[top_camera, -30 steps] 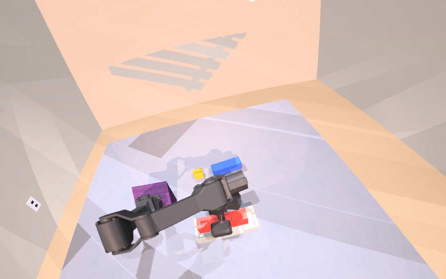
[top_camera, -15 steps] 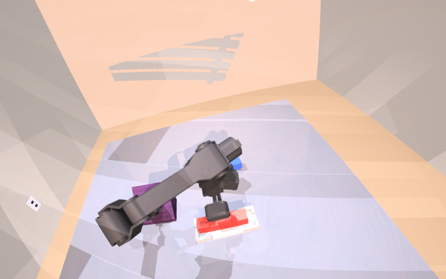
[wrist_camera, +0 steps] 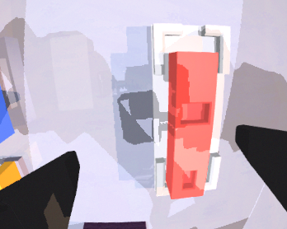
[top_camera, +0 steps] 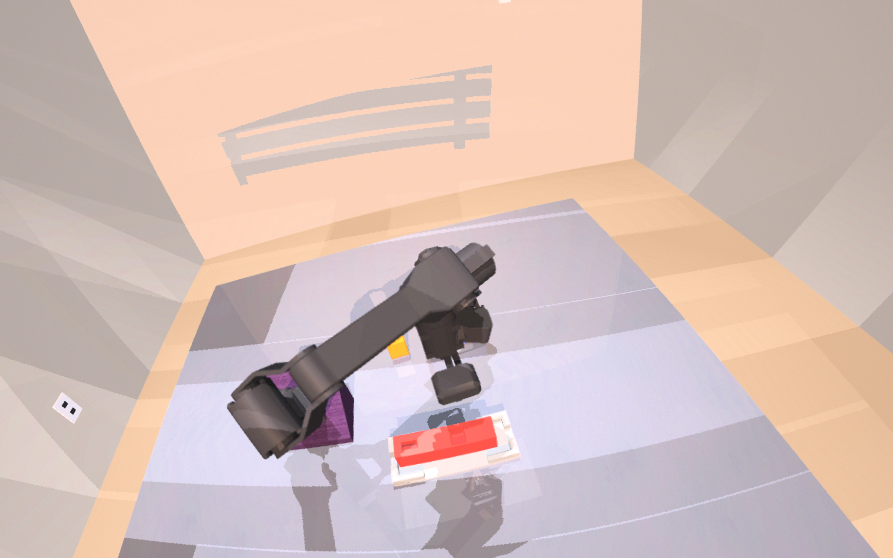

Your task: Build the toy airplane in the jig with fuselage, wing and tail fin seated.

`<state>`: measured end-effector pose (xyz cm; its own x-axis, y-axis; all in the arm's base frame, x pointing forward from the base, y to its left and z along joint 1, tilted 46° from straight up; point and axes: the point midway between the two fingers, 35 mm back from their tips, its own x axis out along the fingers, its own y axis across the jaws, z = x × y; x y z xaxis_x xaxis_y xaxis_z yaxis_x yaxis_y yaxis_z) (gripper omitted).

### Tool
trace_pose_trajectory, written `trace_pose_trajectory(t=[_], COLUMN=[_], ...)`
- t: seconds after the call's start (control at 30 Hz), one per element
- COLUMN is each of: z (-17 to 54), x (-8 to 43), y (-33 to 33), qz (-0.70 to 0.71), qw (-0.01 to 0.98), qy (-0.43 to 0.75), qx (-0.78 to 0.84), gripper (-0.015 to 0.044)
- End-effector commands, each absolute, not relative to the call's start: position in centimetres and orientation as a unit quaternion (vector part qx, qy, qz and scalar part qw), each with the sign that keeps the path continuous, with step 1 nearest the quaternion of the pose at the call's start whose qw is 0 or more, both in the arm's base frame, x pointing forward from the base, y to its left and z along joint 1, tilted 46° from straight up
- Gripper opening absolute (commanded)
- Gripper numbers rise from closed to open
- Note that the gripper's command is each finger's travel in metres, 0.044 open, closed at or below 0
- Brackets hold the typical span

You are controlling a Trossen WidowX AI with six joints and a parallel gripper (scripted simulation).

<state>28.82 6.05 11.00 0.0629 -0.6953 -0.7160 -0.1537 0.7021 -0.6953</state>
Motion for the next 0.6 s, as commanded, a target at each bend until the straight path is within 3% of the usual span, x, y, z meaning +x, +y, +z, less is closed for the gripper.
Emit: trace_pose_trajectory(t=[0.0, 0.3, 0.57], z=[7.3, -3.2, -4.1], x=[30.2, 30.5, 30.3], y=[10.0, 18.9, 19.4], qz=[-0.204, -0.203, -0.203], qw=[0.653, 0.649, 0.649], qy=[0.655, 0.654, 0.654], qx=[-0.32, -0.331, -0.332], gripper=[0.044, 0.044, 0.044])
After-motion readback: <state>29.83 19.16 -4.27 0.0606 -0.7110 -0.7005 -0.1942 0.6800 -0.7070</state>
